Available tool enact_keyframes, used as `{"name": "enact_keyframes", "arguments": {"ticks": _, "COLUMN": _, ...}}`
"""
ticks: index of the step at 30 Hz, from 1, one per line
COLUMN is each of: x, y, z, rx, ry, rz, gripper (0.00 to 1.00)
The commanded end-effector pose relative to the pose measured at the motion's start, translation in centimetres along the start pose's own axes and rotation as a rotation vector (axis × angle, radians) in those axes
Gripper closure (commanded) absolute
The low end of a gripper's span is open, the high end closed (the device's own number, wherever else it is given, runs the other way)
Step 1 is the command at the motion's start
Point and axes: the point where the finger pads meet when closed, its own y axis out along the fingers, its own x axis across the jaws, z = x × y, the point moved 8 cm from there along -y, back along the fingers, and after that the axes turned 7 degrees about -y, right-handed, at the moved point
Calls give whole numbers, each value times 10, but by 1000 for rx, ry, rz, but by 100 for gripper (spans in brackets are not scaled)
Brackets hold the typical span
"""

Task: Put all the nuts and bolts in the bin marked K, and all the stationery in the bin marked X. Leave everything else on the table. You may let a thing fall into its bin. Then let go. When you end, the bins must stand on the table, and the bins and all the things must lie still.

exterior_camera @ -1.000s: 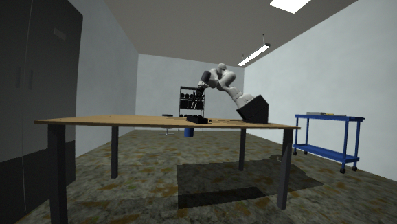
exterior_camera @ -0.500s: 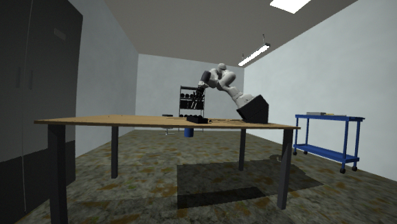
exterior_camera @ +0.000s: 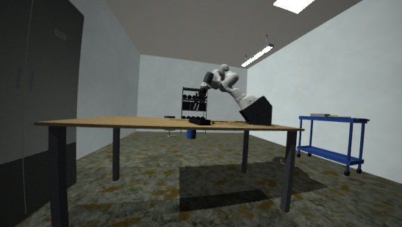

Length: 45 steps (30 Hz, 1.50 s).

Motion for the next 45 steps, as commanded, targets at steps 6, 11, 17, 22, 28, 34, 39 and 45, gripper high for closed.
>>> {"name": "enact_keyframes", "arguments": {"ticks": 6, "x": -47, "y": 6, "z": -10, "rx": -23, "ry": -25, "rz": 153, "gripper": 82}}
{"name": "enact_keyframes", "arguments": {"ticks": 11, "x": -47, "y": 6, "z": -10, "rx": -23, "ry": -25, "rz": 153, "gripper": 82}}
{"name": "enact_keyframes", "arguments": {"ticks": 17, "x": -47, "y": 6, "z": -10, "rx": -23, "ry": -25, "rz": 153, "gripper": 82}}
{"name": "enact_keyframes", "arguments": {"ticks": 22, "x": -47, "y": 6, "z": -10, "rx": -23, "ry": -25, "rz": 153, "gripper": 82}}
{"name": "enact_keyframes", "arguments": {"ticks": 28, "x": -47, "y": 6, "z": -10, "rx": -23, "ry": -25, "rz": 153, "gripper": 82}}
{"name": "enact_keyframes", "arguments": {"ticks": 34, "x": -47, "y": 0, "z": -11, "rx": -28, "ry": -10, "rz": 154, "gripper": 82}}
{"name": "enact_keyframes", "arguments": {"ticks": 39, "x": -48, "y": 0, "z": -8, "rx": -28, "ry": -10, "rz": 154, "gripper": 82}}
{"name": "enact_keyframes", "arguments": {"ticks": 45, "x": -48, "y": -1, "z": -6, "rx": -28, "ry": -10, "rz": 154, "gripper": 82}}
